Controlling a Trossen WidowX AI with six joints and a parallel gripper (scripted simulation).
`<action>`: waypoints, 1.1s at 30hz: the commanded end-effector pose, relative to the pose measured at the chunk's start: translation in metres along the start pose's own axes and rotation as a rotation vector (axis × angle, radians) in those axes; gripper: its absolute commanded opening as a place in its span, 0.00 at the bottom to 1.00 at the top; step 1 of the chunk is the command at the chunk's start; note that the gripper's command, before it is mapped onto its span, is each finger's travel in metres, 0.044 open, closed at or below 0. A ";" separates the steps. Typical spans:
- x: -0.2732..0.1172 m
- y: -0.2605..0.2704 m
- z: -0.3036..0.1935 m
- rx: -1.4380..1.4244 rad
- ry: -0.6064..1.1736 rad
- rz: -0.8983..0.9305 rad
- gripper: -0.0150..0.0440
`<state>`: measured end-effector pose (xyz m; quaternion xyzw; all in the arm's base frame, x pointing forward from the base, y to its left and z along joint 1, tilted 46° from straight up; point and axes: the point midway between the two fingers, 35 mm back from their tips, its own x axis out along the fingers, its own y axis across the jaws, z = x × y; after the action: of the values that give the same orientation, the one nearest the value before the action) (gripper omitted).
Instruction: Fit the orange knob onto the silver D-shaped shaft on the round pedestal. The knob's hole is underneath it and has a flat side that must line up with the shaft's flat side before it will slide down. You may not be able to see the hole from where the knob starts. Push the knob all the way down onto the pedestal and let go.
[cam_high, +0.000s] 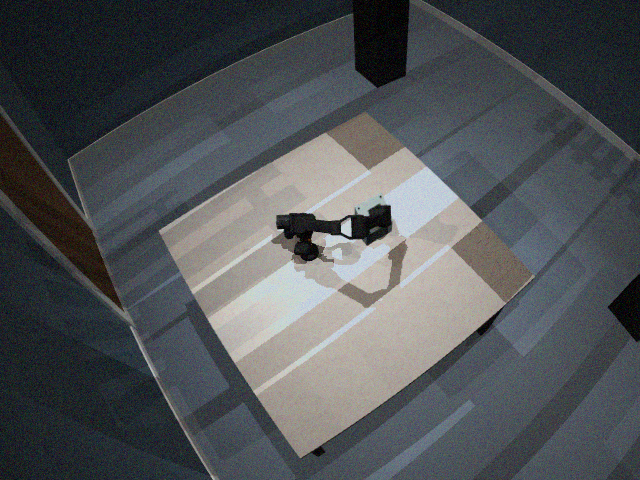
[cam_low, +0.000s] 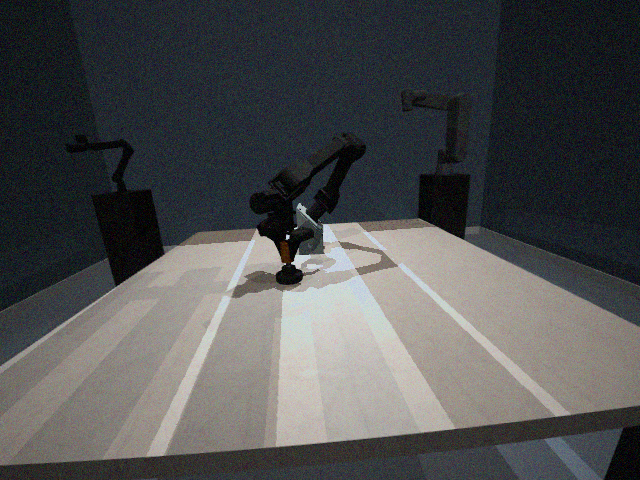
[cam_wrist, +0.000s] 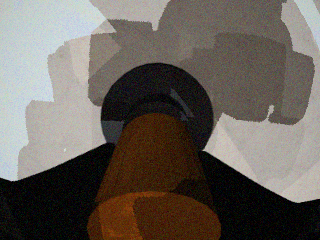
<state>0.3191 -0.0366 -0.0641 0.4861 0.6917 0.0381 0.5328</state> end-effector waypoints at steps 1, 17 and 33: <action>0.000 0.001 0.001 0.002 -0.002 -0.001 0.25; 0.000 -0.004 -0.005 0.003 -0.002 -0.001 0.25; 0.000 -0.001 -0.001 0.002 -0.002 -0.001 0.25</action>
<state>0.3150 -0.0361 -0.0649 0.4882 0.6918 0.0365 0.5308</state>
